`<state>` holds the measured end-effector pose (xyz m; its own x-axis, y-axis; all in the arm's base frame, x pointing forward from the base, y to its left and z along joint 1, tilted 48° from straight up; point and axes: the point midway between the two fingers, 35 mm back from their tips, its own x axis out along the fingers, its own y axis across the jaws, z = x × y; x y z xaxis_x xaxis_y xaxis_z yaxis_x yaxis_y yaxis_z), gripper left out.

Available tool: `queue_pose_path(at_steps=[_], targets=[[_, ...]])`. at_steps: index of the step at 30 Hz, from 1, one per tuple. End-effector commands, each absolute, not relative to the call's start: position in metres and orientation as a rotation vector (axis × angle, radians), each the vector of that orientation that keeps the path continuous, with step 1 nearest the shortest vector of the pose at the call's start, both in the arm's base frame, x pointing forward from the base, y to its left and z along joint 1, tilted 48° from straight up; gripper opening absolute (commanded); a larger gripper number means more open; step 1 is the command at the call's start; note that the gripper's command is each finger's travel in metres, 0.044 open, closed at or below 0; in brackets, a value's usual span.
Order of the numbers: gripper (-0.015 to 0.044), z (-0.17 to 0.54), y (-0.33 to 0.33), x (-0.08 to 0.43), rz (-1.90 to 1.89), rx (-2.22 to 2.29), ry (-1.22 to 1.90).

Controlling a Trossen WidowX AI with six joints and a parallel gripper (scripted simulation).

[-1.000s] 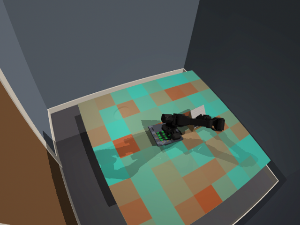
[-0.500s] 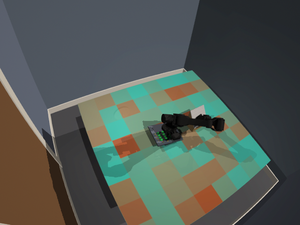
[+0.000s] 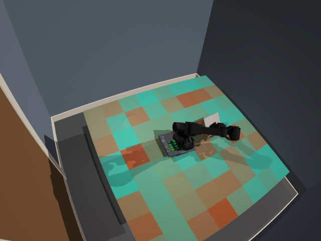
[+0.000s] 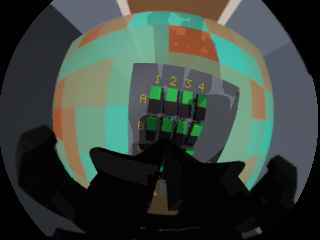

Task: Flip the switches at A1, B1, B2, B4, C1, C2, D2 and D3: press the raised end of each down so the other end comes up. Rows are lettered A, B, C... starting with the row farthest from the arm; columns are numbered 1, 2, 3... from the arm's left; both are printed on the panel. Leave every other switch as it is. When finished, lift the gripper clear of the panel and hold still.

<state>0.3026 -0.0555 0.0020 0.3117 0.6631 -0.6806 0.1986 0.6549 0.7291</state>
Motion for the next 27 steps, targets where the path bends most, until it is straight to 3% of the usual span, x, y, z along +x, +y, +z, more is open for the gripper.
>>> queue_pose_path(at_steps=[1,27], targets=[[0.0000,0.0010,-0.0546,0.3025,0.360,0.854,1.250],[0.0000,-0.0013,-0.0523,0.3035,0.360,0.854,1.250]])
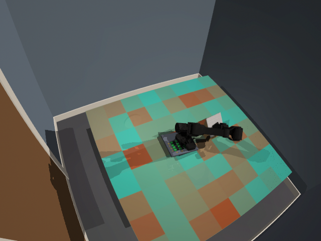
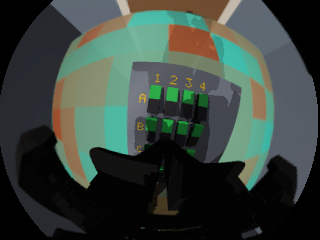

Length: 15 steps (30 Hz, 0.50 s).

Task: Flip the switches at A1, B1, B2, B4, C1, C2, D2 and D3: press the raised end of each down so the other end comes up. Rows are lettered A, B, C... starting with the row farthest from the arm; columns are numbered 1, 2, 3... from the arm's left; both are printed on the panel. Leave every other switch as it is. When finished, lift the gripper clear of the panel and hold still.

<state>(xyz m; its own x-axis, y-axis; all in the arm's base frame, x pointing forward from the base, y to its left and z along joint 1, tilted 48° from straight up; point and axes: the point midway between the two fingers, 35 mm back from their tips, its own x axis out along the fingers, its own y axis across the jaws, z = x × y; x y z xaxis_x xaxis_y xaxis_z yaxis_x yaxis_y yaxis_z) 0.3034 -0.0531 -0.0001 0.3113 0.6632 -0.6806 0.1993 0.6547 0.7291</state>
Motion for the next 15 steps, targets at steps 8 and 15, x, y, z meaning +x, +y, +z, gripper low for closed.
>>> queue_pose_path(at_steps=[8,15], targets=[[0.0000,-0.0020,-0.0515,0.3038,0.360,0.854,1.250],[0.0000,-0.0027,-0.0509,0.3040,0.360,0.854,1.250]])
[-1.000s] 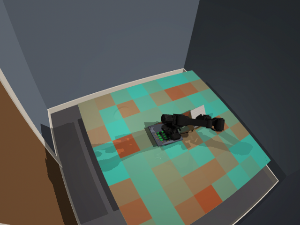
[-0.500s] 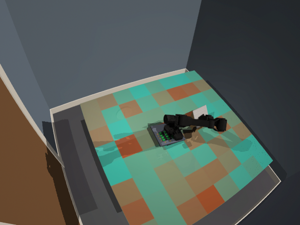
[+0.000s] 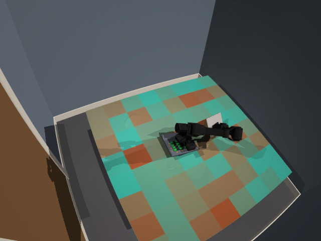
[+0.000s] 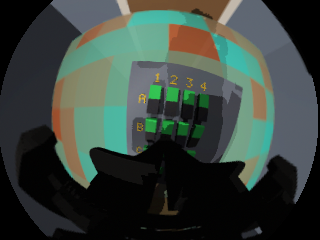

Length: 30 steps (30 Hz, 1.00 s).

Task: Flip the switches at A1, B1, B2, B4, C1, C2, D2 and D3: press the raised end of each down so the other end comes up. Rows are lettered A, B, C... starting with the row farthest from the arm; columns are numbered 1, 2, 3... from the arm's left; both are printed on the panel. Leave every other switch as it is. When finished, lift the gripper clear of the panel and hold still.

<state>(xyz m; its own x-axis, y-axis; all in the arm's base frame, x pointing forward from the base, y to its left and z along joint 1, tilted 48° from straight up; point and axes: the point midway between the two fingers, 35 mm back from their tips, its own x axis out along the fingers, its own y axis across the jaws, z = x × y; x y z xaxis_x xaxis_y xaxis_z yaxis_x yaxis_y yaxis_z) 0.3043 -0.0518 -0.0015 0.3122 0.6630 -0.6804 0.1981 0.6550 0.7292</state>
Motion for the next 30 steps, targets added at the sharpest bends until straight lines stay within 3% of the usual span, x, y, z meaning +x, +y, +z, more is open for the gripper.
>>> queue_pose_path(at_steps=[1,6,13,20,30], targets=[[0.0000,0.000,-0.054,0.304,0.360,0.846,1.249],[0.0000,0.040,-0.094,0.287,0.369,0.850,1.275],[0.0000,0.042,-0.096,0.286,0.370,0.851,1.276],[0.0000,0.013,-0.130,0.295,0.369,0.848,1.275],[0.0000,-0.011,-0.106,0.306,0.382,0.846,1.298]])
